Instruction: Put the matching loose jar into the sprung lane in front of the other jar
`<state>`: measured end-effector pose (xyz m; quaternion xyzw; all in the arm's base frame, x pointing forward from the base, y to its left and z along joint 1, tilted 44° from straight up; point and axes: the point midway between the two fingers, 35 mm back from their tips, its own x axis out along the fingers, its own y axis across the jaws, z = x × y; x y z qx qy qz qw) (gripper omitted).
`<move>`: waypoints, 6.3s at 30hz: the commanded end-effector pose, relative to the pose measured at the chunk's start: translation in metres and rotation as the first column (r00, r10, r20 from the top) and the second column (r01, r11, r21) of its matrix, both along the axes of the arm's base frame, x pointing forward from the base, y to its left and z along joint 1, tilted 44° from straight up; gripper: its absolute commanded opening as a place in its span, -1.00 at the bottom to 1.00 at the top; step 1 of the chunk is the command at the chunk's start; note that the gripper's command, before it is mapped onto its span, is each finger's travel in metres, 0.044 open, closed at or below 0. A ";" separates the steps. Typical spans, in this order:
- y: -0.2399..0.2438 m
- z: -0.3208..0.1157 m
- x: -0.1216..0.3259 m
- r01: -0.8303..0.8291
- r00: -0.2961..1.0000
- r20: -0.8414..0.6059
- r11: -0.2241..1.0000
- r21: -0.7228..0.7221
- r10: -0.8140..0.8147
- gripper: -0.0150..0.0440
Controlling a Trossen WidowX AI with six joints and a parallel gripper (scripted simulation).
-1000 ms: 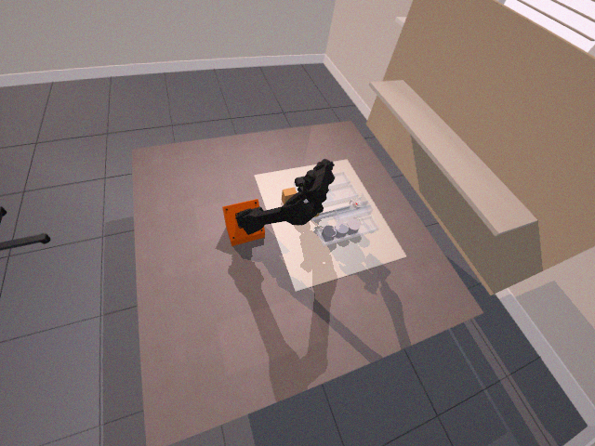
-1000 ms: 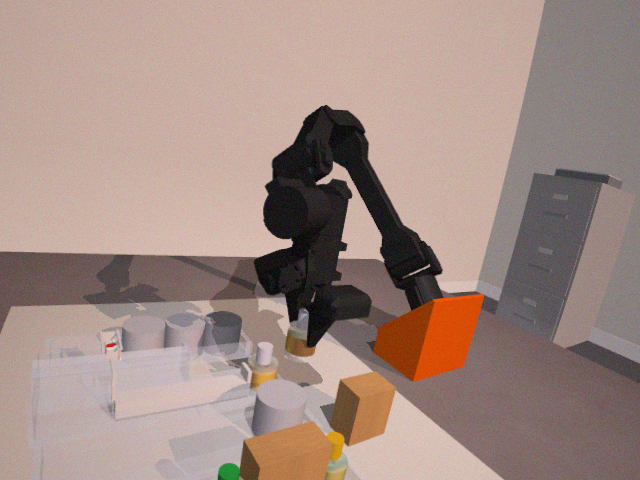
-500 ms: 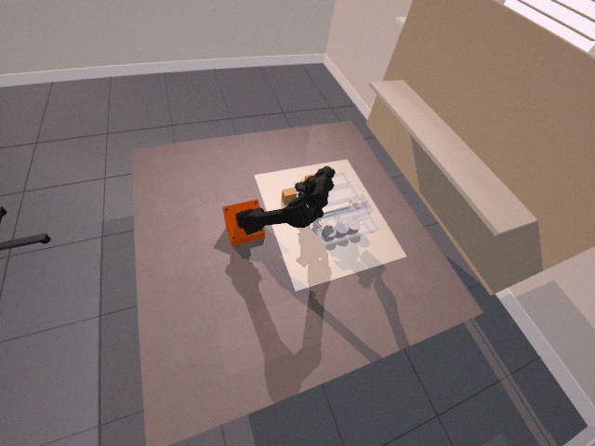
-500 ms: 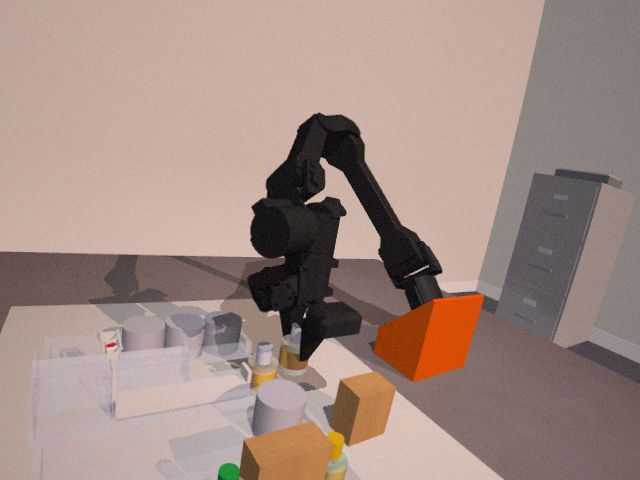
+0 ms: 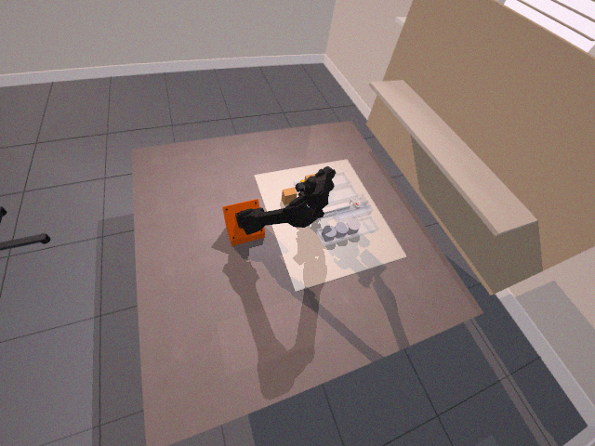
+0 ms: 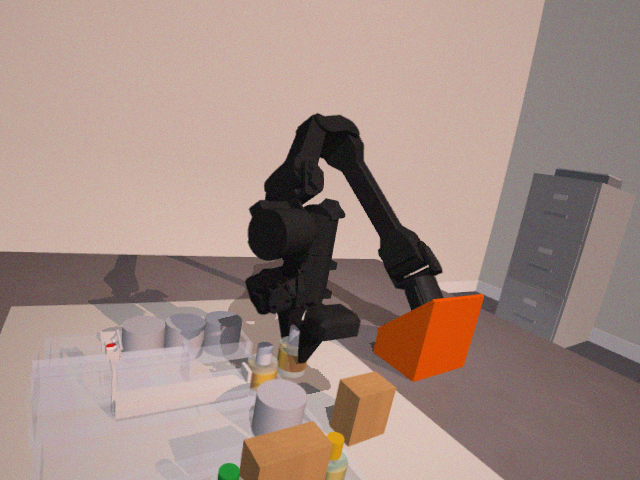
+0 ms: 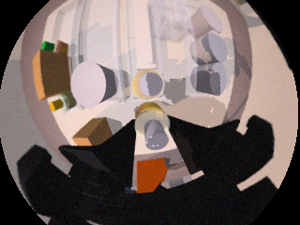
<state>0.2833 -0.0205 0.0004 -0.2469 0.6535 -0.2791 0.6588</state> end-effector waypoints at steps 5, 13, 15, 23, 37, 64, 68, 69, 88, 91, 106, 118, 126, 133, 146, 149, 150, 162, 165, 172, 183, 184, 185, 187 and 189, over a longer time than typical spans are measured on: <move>0.000 0.001 0.005 -0.006 1.000 0.003 1.000 -0.003 0.006 -0.49; 0.000 0.001 0.007 -0.006 1.000 0.003 1.000 -0.003 0.006 -0.49; 0.000 0.001 0.008 -0.006 1.000 0.003 1.000 -0.003 0.006 -0.49; -0.001 0.001 0.011 -0.006 1.000 0.003 1.000 -0.003 0.006 -0.49; -0.001 0.001 0.015 -0.006 1.000 0.003 1.000 -0.003 0.006 -0.49; -0.001 0.002 0.025 -0.006 1.000 0.004 1.000 -0.003 0.006 -0.49; -0.001 0.002 0.026 -0.006 1.000 0.004 1.000 -0.003 0.006 -0.49; -0.001 0.002 0.026 -0.006 1.000 0.004 1.000 -0.003 0.006 -0.49; -0.001 0.003 0.033 -0.006 1.000 0.004 1.000 -0.003 0.006 -0.49; -0.001 0.003 0.034 -0.006 1.000 0.004 1.000 -0.003 0.006 -0.49; -0.001 0.005 0.039 -0.006 1.000 0.005 1.000 -0.004 0.006 -0.49; -0.001 0.006 0.043 -0.006 1.000 0.005 1.000 -0.004 0.006 -0.49; -0.001 0.006 0.045 -0.006 1.000 0.005 1.000 -0.004 0.006 -0.49; -0.001 0.007 0.048 -0.006 1.000 0.005 1.000 -0.004 0.006 -0.49; 0.000 0.008 0.052 -0.006 1.000 0.005 1.000 -0.004 0.006 -0.49; 0.000 0.008 0.053 -0.006 1.000 0.006 1.000 -0.004 0.006 -0.49; -0.001 0.008 0.053 -0.006 1.000 0.006 1.000 -0.004 0.006 -0.49; -0.001 0.009 0.056 -0.006 1.000 0.006 1.000 -0.004 0.006 -0.49; -0.001 0.009 0.056 -0.006 1.000 0.006 1.000 -0.004 0.006 -0.49; -0.002 0.008 0.056 -0.006 1.000 0.006 1.000 -0.004 0.006 -0.49; -0.002 0.007 0.056 -0.006 1.000 0.006 1.000 -0.004 0.006 -0.49; -0.002 0.007 0.056 -0.006 1.000 0.006 1.000 -0.004 0.006 -0.49; -0.002 0.007 0.056 -0.006 1.000 0.006 1.000 -0.004 0.006 -0.49; -0.002 0.007 0.056 -0.006 1.000 0.006 1.000 -0.004 0.006 -0.49; -0.002 0.007 0.056 -0.006 1.000 0.006 1.000 -0.004 0.006 -0.49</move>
